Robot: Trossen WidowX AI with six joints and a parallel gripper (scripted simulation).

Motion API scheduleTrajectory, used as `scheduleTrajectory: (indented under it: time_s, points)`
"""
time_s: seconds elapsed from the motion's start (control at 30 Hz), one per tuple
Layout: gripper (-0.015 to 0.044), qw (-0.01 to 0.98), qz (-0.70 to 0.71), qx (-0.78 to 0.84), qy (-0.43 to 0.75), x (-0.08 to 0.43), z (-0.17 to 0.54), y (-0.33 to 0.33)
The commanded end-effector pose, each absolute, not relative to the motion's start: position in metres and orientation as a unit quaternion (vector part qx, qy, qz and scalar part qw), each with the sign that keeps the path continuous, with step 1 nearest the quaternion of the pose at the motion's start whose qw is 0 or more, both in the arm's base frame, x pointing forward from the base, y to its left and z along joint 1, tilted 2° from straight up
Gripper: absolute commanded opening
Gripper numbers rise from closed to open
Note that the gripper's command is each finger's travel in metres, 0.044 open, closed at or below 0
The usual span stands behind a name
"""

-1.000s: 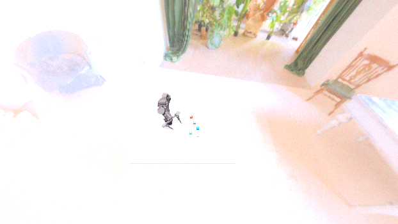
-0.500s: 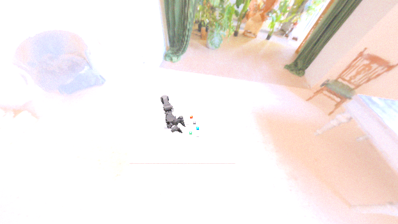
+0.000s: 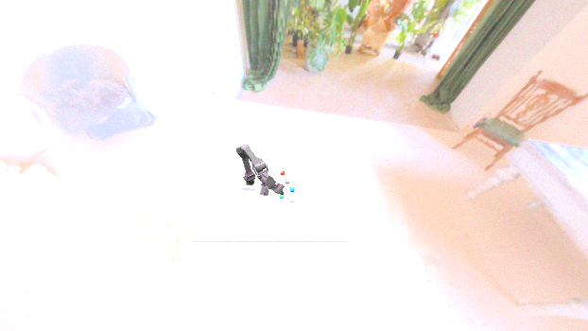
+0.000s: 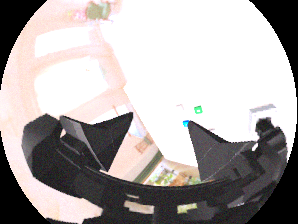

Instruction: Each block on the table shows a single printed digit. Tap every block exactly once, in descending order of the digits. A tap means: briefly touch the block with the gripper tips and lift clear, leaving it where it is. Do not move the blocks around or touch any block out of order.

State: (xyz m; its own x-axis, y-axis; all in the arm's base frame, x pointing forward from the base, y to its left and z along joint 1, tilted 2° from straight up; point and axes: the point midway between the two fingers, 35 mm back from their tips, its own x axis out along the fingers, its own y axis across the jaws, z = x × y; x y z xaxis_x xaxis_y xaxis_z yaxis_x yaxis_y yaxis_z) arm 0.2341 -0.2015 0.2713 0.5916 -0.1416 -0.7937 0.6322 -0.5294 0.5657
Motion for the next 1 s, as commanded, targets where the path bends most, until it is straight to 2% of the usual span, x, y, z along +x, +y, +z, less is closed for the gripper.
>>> scheduleTrajectory:
  time_s: [0.0, 0.33, 0.63, 0.97]
  points:
    - [0.04, 0.645, -0.36, 0.539, 0.405, 0.261, 0.214, -0.166]
    - [0.04, 0.74, -0.202, 0.263, 0.585, 0.273, 0.171, -0.127]
    - [0.04, 0.729, 0.005, -0.016, 0.684, 0.274, 0.136, -0.09]
    - [0.04, 0.725, 0.018, -0.032, 0.687, 0.274, 0.134, -0.088]
